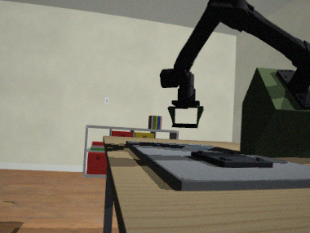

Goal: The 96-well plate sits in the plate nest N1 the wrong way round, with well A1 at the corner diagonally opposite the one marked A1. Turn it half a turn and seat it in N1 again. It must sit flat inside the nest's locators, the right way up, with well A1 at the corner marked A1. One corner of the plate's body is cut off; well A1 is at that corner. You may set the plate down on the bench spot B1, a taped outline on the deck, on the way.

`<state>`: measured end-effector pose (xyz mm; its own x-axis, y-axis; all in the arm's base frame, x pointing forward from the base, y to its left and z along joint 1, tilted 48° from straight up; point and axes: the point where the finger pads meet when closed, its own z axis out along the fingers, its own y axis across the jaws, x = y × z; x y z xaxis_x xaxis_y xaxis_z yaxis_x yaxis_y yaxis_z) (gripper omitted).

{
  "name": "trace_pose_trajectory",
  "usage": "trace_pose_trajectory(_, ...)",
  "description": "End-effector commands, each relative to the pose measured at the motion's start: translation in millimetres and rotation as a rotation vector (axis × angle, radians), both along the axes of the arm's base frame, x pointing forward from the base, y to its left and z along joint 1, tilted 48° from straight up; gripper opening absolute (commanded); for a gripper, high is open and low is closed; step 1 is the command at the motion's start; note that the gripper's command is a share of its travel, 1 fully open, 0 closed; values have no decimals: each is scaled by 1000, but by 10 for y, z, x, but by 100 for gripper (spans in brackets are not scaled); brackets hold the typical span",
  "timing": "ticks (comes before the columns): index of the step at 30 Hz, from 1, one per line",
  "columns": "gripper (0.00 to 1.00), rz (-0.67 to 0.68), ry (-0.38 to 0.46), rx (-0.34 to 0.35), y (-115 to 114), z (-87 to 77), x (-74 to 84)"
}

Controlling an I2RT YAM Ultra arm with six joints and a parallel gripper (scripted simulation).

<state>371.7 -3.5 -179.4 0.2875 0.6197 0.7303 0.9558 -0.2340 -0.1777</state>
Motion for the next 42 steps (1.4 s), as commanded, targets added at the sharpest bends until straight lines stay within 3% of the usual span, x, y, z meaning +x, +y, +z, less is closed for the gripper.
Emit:
trace_pose_trajectory(1, 0, 43, -106, -26, -84, 124, 105)
trace_pose_trajectory(15, 0, 354, -452, -63, 224, 472, 44)
trace_pose_trajectory(17, 0, 354, -452, -63, 224, 472, 44)
trace_pose_trajectory(32, 0, 688, -821, -100, 554, 845, -21)
trace_pose_trajectory(34, 0, 688, -821, -100, 554, 845, -21)
trace_pose_trajectory(42, 0, 867, -1018, -120, 728, 1045, -56)
